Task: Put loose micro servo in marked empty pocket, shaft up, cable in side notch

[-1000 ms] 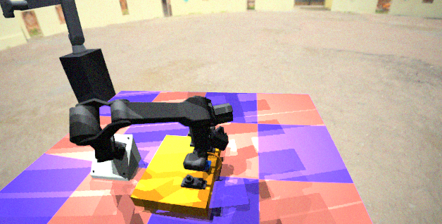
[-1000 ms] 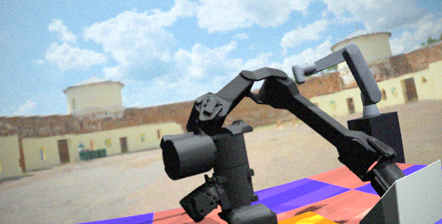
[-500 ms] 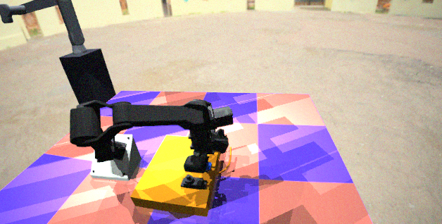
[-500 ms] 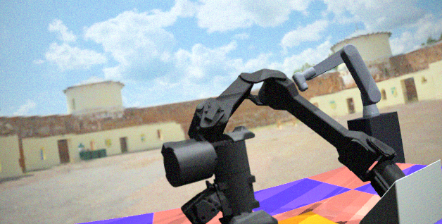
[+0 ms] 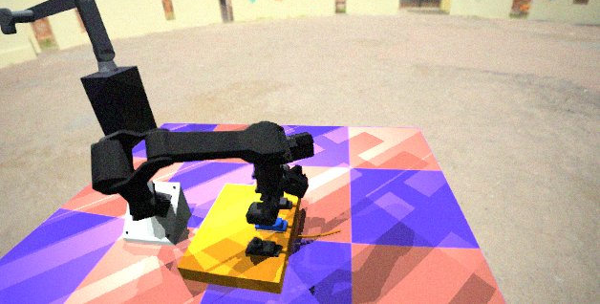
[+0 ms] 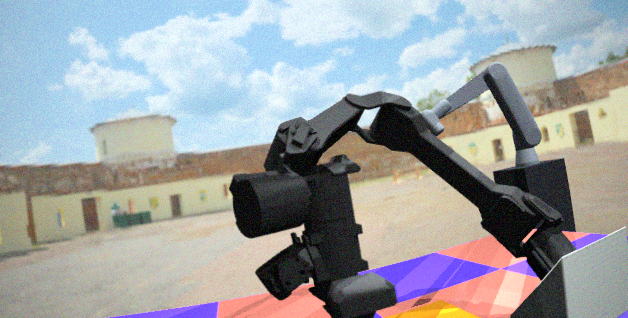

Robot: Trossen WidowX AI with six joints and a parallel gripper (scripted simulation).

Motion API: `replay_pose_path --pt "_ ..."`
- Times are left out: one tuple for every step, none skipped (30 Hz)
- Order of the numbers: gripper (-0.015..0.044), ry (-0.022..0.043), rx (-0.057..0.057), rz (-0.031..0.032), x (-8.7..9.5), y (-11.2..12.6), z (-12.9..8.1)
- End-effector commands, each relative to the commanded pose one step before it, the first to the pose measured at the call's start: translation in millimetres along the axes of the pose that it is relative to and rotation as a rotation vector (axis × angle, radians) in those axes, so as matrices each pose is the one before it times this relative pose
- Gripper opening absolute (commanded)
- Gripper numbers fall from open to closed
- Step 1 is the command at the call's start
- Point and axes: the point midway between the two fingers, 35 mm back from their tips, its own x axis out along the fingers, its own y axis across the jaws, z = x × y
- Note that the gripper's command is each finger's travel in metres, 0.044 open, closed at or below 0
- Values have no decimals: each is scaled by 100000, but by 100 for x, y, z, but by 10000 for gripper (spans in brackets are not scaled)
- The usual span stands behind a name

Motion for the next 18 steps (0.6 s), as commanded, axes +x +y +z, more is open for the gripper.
replay_pose_path --pt "187 -27 807 584 -806 -19 -2" --pt "187 -1 1 1 0 19 23" --pt "214 -437 -693 -319 147 76 -238" --pt "240 5 -23 198 -378 94 -424" --pt "266 19 -31 265 -544 125 -637" --pt "292 46 -35 305 -711 144 -882" --pt "319 73 -27 261 -741 123 -987" --pt "345 103 -13 198 -775 91 -1115" --pt "371 135 8 104 -803 45 -1263" --pt "397 163 41 -28 -814 -22 -1415" --pt "424 21 -97 -96 -613 -80 -1176" --pt "440 155 134 -210 -473 -101 -994" --pt "440 127 135 -244 -379 -119 -861" --pt "440 79 100 -193 -236 -95 -571" --pt "440 27 37 -74 -80 -37 -200" --pt "440 0 0 0 0 0 0" --pt "440 0 0 0 0 0 0" --pt "440 0 0 0 0 0 0"
